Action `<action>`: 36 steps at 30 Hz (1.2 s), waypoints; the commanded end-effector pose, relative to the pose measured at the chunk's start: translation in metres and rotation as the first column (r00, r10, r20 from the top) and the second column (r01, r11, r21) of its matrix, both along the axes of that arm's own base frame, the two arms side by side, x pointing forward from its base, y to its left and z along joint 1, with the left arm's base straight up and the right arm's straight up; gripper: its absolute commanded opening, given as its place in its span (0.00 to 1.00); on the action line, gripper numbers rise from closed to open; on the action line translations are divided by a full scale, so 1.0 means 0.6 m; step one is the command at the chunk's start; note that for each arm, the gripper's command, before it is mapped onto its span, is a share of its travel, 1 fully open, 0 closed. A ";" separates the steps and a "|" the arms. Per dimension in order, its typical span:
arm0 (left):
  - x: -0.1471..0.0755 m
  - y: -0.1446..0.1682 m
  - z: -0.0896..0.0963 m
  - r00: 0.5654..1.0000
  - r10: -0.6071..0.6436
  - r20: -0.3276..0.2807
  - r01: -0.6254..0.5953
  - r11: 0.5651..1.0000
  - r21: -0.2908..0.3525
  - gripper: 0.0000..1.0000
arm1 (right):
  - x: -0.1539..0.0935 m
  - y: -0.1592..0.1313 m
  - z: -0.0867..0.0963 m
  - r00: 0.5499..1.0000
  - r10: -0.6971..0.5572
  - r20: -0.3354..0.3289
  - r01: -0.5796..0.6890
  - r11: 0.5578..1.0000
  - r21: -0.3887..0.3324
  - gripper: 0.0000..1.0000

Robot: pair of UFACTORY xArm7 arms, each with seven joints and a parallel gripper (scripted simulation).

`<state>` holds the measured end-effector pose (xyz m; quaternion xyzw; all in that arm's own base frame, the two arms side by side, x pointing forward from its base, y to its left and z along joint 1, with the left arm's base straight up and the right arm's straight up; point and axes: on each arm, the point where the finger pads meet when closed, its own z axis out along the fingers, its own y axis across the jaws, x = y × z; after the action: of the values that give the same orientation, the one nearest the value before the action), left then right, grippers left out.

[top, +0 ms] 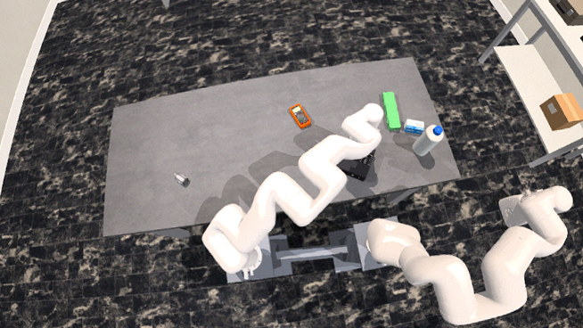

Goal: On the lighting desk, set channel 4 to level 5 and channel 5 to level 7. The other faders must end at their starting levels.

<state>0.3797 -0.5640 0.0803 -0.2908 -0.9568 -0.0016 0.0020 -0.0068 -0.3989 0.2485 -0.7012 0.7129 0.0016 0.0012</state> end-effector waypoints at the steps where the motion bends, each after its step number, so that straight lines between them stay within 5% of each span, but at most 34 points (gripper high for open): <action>1: 0.000 -0.001 0.004 1.000 0.000 0.003 0.000 1.000 -0.004 0.00 | 0.000 -0.002 0.003 1.000 0.000 0.001 0.000 1.000 -0.004 1.00; 36: -0.022 0.014 0.004 1.000 0.000 0.003 0.000 1.000 -0.004 0.00 | 0.000 -0.002 0.003 1.000 0.000 0.001 0.000 1.000 -0.004 1.00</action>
<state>0.3672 -0.5556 0.0805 -0.2908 -0.9568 -0.0017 0.0020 -0.0068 -0.3989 0.2485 -0.7012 0.7129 0.0016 0.0012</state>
